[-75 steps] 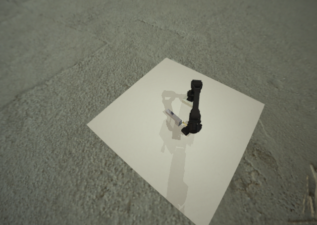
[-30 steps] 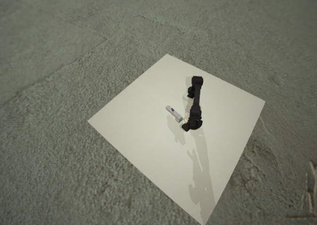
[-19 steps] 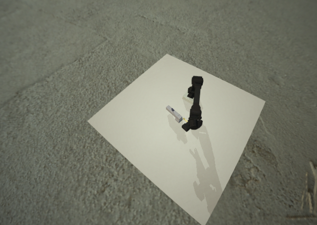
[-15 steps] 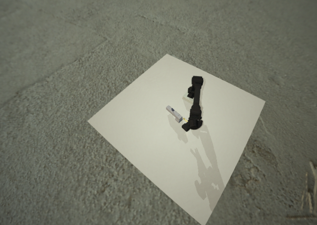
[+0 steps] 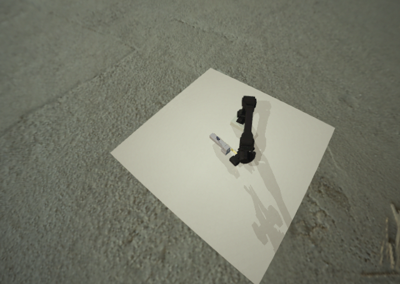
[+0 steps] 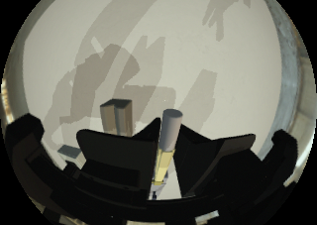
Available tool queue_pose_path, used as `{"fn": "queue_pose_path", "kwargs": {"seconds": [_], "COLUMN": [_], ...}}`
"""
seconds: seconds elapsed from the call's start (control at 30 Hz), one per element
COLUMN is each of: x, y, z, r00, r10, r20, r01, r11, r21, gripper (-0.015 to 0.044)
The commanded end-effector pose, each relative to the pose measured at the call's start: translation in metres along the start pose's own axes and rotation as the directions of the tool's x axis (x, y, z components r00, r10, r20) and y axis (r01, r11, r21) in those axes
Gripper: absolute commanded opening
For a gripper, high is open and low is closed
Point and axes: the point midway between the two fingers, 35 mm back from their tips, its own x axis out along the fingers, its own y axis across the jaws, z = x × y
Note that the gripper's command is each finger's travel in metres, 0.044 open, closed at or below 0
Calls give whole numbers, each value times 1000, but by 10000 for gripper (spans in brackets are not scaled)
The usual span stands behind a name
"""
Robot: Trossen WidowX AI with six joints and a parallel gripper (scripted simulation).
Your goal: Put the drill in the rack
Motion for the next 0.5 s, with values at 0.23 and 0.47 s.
{"fn": "queue_pose_path", "kwargs": {"seconds": [0.23,0.47], "x": [-4,-5], "y": [-1,-2], "z": [1,2], "r00": [1000,1000], "r10": [-3,-3], "r20": [5,5], "r01": [3,3], "r11": [1000,1000], "r21": [-1,-1], "gripper": [0,0]}}
